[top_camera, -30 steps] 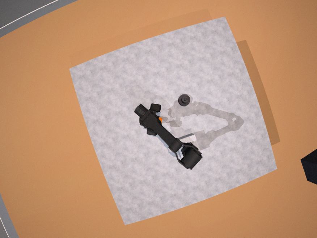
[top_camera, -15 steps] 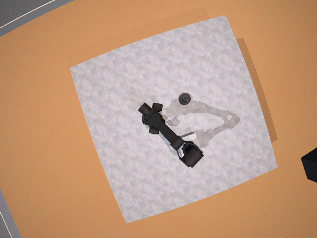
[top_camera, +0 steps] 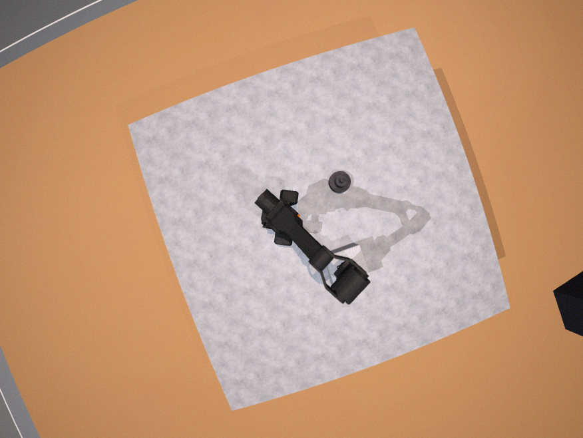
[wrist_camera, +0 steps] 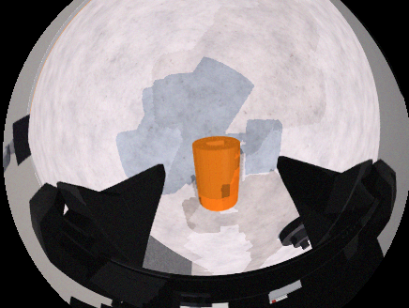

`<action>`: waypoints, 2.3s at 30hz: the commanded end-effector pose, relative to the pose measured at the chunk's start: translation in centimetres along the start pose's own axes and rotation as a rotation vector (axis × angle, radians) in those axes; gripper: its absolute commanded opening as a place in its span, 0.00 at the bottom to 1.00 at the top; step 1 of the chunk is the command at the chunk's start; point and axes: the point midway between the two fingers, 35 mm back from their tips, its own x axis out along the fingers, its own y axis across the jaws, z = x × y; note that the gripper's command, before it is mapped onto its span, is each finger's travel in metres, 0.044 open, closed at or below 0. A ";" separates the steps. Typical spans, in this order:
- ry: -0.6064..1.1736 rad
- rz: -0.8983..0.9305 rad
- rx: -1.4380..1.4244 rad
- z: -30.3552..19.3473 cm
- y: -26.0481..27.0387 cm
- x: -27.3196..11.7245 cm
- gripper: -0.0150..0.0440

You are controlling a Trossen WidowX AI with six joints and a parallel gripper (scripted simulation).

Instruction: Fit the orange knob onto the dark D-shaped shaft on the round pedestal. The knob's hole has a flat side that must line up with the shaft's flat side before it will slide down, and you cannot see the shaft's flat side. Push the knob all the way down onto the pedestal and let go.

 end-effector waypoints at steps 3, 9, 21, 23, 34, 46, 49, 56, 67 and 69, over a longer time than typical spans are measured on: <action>0.009 0.013 -0.001 -0.2 0.2 1.5 1.00; 0.009 0.013 -0.001 -0.3 0.3 2.4 1.00; 0.009 0.013 -0.001 -0.3 0.3 3.2 0.78; 0.009 0.013 -0.001 -0.3 0.3 3.2 0.69; 0.009 0.013 -0.001 -0.3 0.3 3.2 0.66; 0.009 0.013 -0.001 -0.3 0.3 3.2 0.56; 0.004 0.012 -0.001 -0.3 0.3 3.1 0.56; -0.093 0.008 -0.003 -0.8 0.2 2.6 0.56; -0.259 0.006 -0.002 -1.7 0.2 2.0 0.56; -0.288 0.006 -0.001 -1.9 0.2 1.9 0.56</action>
